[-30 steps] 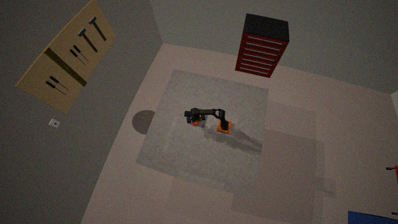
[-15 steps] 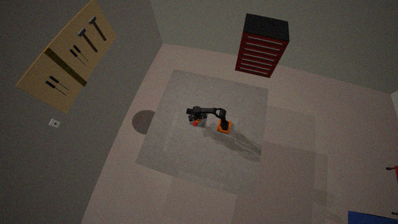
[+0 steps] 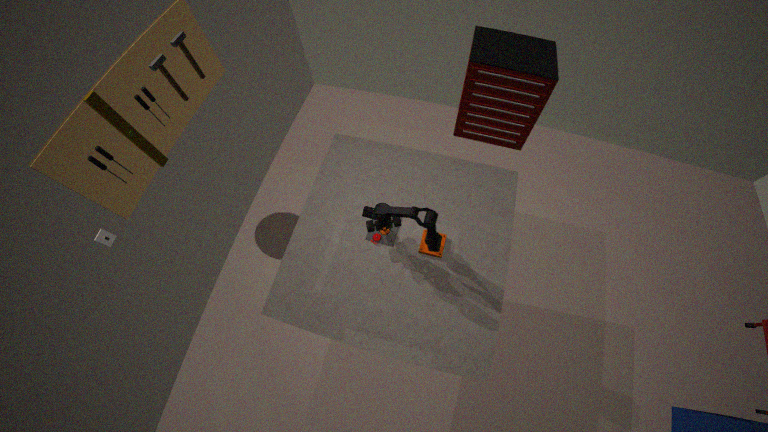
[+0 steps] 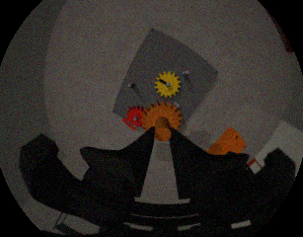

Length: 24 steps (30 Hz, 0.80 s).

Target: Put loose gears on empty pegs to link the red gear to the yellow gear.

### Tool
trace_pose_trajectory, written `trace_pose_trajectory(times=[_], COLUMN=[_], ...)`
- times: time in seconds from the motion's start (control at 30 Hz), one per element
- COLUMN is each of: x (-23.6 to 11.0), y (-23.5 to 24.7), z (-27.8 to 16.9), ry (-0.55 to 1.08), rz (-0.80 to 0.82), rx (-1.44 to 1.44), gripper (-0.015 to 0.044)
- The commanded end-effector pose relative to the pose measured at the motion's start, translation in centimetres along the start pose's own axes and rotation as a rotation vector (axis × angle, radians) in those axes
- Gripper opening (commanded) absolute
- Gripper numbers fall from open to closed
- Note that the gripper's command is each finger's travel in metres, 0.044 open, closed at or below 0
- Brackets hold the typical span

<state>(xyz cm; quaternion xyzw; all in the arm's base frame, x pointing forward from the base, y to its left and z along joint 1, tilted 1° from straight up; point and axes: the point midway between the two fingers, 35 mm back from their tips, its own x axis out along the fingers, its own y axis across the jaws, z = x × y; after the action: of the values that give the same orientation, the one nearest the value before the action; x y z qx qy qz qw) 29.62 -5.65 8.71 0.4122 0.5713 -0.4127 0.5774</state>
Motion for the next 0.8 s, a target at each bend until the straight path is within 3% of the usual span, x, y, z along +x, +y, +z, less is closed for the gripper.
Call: trace_pose_trajectory(times=[0.0, 0.77], x=[-0.04, 0.78], y=[-0.01, 0.0], z=[0.06, 0.02], ry=[-0.004, -0.004], rz=[0.002, 0.002], rx=[-0.005, -0.085], gripper=[0.0, 0.0])
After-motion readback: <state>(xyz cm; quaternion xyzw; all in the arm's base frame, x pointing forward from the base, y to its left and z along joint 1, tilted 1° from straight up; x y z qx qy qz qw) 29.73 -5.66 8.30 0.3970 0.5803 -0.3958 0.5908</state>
